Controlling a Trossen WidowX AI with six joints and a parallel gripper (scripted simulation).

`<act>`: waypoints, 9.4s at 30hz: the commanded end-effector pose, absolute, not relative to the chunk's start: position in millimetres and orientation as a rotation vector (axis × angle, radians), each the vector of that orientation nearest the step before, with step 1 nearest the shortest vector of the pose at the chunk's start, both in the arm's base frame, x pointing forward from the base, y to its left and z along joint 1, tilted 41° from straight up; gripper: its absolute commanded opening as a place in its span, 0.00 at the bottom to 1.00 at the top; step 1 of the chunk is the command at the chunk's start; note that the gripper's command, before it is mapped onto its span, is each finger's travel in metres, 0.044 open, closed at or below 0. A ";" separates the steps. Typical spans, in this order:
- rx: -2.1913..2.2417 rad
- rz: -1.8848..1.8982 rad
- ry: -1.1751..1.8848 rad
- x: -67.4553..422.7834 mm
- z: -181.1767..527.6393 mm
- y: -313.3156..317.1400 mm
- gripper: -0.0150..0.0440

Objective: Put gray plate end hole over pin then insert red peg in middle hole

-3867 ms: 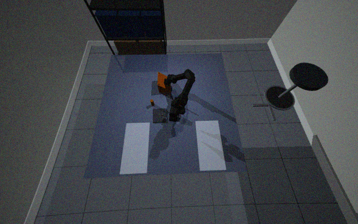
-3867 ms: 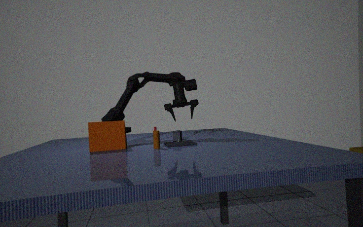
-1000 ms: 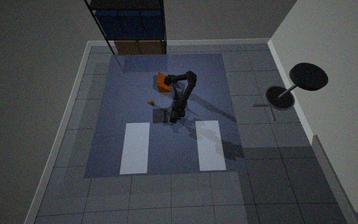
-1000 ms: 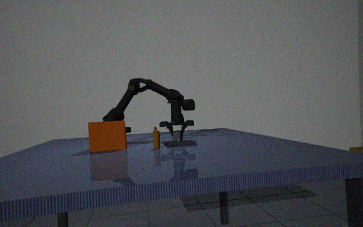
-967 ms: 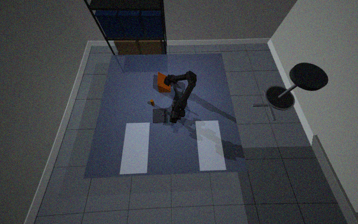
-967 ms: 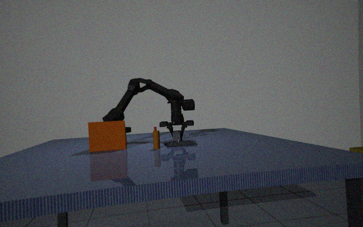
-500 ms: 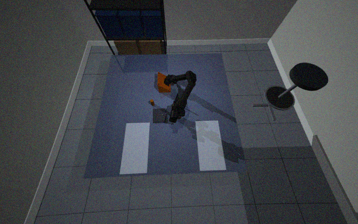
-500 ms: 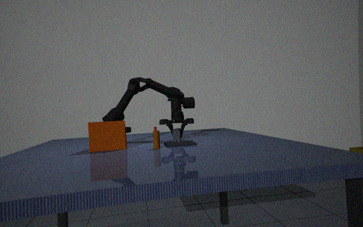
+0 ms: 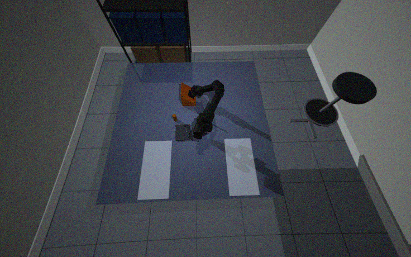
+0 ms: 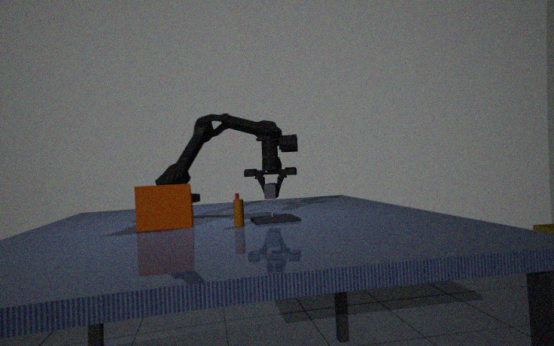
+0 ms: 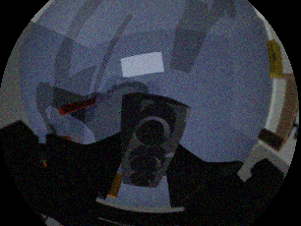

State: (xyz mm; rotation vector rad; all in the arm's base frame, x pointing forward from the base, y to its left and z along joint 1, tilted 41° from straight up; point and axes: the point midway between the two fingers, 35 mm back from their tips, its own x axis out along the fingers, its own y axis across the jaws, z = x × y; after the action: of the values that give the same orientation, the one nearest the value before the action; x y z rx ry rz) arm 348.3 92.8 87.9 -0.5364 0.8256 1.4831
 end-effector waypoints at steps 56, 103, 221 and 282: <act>-0.580 1.502 0.791 354.5 45.1 2.3 0.25; -0.599 1.515 0.772 341.6 -15.4 -19.6 0.25; 1.202 -0.197 1.817 225.7 173.2 57.6 1.00; 1.204 -0.192 1.816 218.0 97.8 126.1 1.00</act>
State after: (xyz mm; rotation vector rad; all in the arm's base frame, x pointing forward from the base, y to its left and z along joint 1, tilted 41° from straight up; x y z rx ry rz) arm 220.6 123.7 101.3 1.1971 1.8088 -0.1863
